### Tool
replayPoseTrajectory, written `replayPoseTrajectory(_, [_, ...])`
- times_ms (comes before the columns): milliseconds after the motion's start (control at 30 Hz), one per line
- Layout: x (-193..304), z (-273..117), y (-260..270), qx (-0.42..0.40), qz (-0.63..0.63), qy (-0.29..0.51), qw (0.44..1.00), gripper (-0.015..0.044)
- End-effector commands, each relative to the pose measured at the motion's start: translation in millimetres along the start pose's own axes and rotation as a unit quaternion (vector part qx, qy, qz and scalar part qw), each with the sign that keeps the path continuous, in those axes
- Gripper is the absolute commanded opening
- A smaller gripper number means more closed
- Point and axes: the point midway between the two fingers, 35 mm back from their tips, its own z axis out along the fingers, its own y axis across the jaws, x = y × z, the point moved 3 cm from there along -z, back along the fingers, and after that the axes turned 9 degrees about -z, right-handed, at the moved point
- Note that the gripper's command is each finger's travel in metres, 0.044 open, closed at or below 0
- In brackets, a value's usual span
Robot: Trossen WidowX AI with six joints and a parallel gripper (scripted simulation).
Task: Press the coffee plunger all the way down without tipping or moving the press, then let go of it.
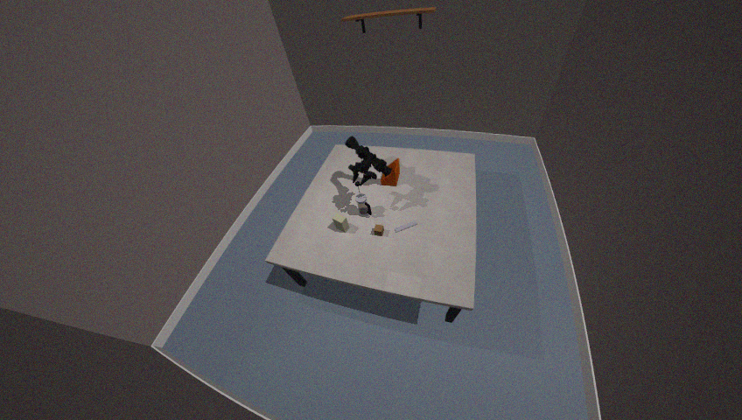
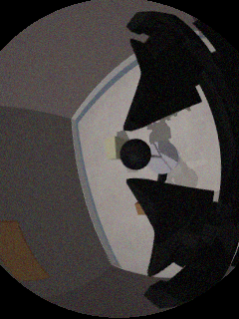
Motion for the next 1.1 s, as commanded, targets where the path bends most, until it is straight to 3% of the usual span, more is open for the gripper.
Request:
replayPoseTrajectory(0, [0, 0, 0, -0.002, -0.002, -0.001, 1.0, 0.0151])
replayPoseTrajectory(33, [0, 0, 0, -0.002, -0.002, -0.001, 1.0, 0.0126])
replayPoseTrajectory(1067, [23, 20, 9, -0.006, 0.0, 0.003, 1.0, 0.0126])
